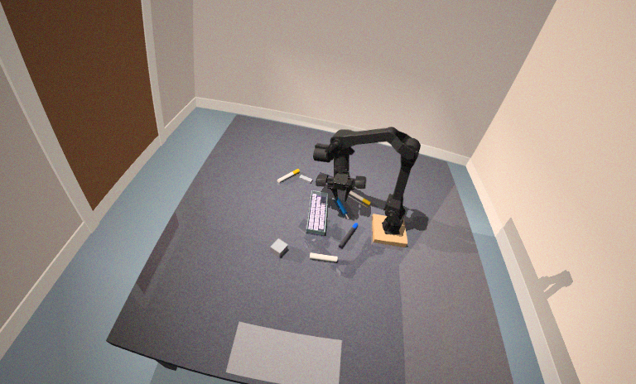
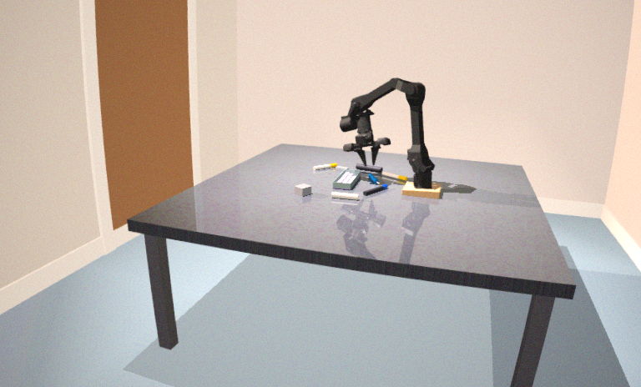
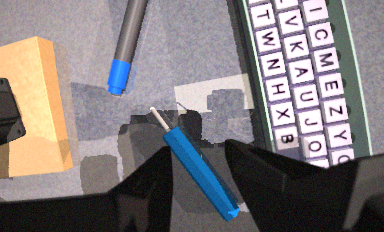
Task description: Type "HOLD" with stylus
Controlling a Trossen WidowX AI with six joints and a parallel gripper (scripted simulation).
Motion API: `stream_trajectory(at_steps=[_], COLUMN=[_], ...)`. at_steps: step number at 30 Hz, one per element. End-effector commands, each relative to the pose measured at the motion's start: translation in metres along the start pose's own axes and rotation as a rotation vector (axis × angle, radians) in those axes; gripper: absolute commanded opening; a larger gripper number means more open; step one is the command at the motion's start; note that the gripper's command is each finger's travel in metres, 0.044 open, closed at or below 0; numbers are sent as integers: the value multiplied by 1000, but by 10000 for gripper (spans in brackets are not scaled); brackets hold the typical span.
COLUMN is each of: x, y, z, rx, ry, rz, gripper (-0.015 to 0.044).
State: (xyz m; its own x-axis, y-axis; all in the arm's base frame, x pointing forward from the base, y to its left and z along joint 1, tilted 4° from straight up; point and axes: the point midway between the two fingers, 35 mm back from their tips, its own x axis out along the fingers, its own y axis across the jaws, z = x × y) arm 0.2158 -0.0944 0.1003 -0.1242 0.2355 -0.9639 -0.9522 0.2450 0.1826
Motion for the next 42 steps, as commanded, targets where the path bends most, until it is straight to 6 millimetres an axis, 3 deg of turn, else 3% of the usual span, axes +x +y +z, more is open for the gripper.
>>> stream_trajectory(at_steps=[1, 17, 42], x=[4, 4, 28], y=[19, 19, 11], z=[-28, -28, -34], rx=[-604, -618, -618], ry=[-184, -188, -189], rz=[-19, -22, -22], gripper=[150, 150, 150])
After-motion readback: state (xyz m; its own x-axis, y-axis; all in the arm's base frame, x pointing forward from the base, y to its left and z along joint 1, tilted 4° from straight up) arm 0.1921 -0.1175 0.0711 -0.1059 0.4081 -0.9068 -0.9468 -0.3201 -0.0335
